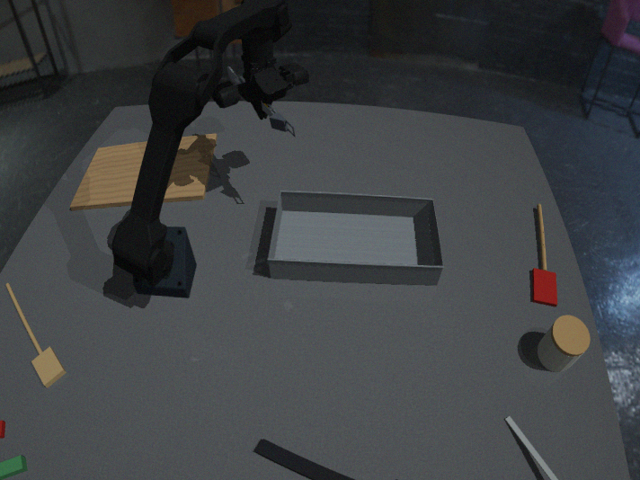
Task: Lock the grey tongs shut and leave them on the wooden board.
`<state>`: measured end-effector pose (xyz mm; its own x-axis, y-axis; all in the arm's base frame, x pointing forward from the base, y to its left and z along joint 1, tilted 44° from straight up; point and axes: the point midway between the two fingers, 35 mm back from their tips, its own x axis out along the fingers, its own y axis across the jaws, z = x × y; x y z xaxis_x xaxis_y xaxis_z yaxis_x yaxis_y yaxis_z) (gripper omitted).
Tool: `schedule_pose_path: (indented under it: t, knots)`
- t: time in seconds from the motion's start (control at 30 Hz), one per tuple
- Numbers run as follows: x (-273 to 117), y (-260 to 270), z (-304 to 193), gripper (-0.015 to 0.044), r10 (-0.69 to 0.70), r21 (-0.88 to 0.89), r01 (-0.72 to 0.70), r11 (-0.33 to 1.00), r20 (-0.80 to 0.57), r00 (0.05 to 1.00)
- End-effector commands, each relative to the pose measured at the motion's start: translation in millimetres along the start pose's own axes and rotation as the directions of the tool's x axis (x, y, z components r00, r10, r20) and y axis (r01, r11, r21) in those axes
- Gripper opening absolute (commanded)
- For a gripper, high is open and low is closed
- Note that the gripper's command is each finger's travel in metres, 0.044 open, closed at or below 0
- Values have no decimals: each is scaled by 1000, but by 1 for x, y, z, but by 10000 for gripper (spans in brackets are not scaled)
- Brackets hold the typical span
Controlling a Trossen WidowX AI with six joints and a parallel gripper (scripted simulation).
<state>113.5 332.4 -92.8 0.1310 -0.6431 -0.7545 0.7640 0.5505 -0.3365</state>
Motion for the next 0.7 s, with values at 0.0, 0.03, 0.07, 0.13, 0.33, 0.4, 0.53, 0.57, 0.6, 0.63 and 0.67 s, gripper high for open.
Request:
schedule_pose_path:
  t: [0.0, 0.03, 0.07, 0.13, 0.33, 0.4, 0.53, 0.57, 0.6, 0.63, 0.67]
  knots:
    - [5, -9, -23, -150, -9, -64, 10, 998, 6, 1000]
    - [6, -9, -24, -150, -9, -67, 10, 998, 6, 1000]
    - [6, -9, -24, -150, -9, -67, 10, 998, 6, 1000]
    - [5, -11, -28, -150, -9, -76, 9, 997, 5, 1000]
    - [-3, -34, -56, -150, -1, -167, 0, 986, -7, 1000]
    - [-6, -44, -68, -150, 1, -204, -3, 979, -11, 1000]
    - [-10, -66, -90, -150, 3, -278, -8, 961, -19, 1000]
    - [-11, -72, -95, -150, 3, -296, -9, 955, -20, 1000]
    - [-12, -77, -100, -150, 3, -314, -10, 949, -22, 1000]
    - [-12, -83, -105, -150, 3, -332, -11, 943, -23, 1000]
    - [-13, -89, -110, -150, 3, -350, -12, 937, -24, 1000]
